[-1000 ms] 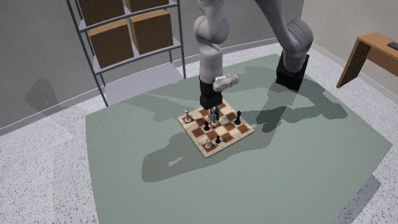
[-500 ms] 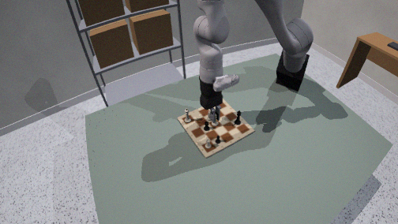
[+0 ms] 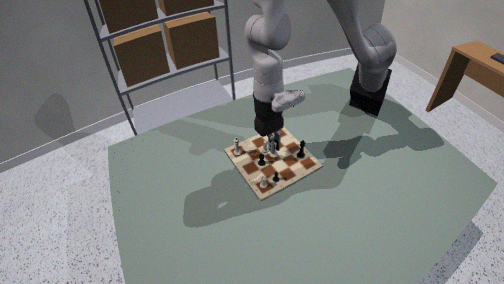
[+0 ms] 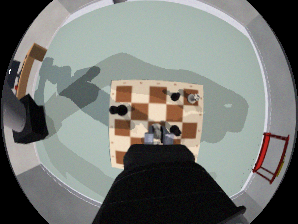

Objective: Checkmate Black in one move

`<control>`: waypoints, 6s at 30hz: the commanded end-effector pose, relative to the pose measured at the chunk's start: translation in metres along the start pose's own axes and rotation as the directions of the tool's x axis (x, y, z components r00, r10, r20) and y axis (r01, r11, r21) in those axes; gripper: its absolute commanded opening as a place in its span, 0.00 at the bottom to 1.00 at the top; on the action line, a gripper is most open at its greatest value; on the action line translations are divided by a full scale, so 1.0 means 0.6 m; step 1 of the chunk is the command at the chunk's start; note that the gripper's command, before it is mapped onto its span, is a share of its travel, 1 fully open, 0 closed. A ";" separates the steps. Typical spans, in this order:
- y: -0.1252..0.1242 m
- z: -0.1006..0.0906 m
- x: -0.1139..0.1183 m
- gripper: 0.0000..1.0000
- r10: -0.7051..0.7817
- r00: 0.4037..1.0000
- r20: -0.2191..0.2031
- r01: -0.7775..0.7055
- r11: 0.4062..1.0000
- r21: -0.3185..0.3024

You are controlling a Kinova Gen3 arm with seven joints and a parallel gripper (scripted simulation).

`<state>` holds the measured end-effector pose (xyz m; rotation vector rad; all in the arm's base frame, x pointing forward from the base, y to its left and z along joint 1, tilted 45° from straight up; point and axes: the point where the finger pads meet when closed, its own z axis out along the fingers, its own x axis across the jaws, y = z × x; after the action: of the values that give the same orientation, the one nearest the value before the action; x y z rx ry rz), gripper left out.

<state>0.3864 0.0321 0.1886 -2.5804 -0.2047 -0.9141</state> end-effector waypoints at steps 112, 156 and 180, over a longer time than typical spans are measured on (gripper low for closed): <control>-0.059 -0.074 -0.062 0.00 -0.698 0.716 0.015 0.698 0.716 -0.007; -0.058 0.019 -0.061 0.00 -0.693 0.720 0.011 0.693 0.721 0.013; -0.058 0.019 -0.061 0.00 -0.693 0.720 0.011 0.693 0.721 0.012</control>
<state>0.3555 0.0686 0.1683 -2.5036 -1.2539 -1.1155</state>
